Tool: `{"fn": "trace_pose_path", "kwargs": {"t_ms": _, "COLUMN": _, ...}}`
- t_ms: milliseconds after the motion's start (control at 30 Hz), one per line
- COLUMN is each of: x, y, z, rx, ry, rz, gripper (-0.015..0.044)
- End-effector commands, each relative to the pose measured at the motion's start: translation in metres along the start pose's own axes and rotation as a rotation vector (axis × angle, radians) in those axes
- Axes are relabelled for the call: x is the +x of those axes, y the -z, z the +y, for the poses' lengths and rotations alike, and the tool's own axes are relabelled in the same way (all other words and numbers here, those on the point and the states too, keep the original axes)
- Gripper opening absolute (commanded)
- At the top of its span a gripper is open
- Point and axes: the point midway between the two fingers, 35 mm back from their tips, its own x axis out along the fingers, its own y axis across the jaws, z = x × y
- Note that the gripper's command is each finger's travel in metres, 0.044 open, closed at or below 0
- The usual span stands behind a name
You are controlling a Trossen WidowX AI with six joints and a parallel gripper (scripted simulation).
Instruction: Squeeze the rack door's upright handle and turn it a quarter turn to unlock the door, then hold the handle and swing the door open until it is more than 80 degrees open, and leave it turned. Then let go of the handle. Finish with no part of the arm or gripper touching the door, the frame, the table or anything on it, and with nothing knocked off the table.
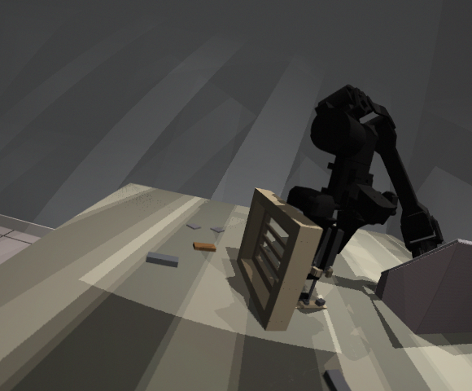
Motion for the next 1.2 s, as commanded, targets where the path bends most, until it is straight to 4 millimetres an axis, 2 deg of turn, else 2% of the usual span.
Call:
{"fn": "trace_pose_path", "kwargs": {"t_ms": 0, "x": 0.0004, "y": 0.0009, "z": 0.0003, "rx": 0.123, "ry": 0.001, "rz": 0.006, "gripper": 0.0286}}
{"fn": "trace_pose_path", "kwargs": {"t_ms": 1167, "x": 0.0003, "y": 0.0009, "z": 0.0003, "rx": 1.857, "ry": 0.006, "rz": 0.004, "gripper": 0.0286}}
